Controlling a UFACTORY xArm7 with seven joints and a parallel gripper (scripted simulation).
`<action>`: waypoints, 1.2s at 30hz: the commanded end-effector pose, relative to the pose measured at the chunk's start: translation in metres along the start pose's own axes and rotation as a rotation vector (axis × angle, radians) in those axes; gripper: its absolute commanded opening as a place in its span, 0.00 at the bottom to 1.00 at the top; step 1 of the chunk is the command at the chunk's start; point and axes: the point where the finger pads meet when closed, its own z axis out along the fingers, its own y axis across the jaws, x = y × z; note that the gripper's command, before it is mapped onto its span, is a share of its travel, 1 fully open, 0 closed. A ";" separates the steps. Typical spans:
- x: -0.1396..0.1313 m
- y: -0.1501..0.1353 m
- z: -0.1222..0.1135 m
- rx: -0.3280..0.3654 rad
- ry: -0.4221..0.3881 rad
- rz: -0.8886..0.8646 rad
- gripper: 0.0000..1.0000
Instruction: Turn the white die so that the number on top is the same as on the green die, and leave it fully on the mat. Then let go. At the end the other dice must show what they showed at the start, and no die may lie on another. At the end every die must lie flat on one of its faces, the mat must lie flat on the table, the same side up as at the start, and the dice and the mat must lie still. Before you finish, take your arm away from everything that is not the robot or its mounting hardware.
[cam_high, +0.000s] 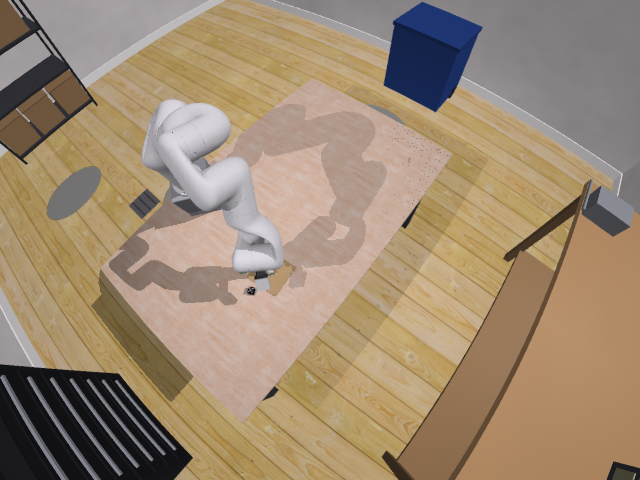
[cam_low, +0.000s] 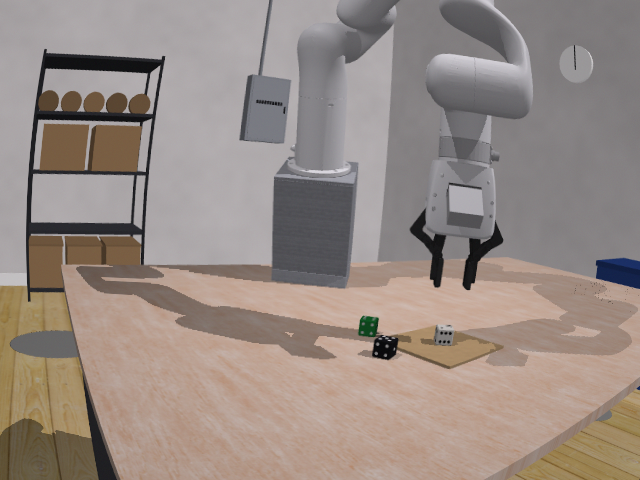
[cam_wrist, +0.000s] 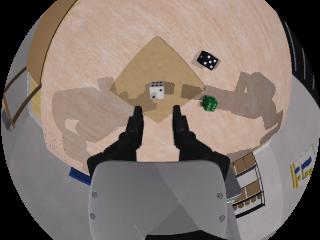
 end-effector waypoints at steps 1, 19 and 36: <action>0.001 -0.001 0.000 0.003 0.001 0.001 0.42; 0.001 -0.001 0.000 0.003 0.001 0.001 0.42; 0.001 -0.001 0.004 0.003 0.001 0.001 0.42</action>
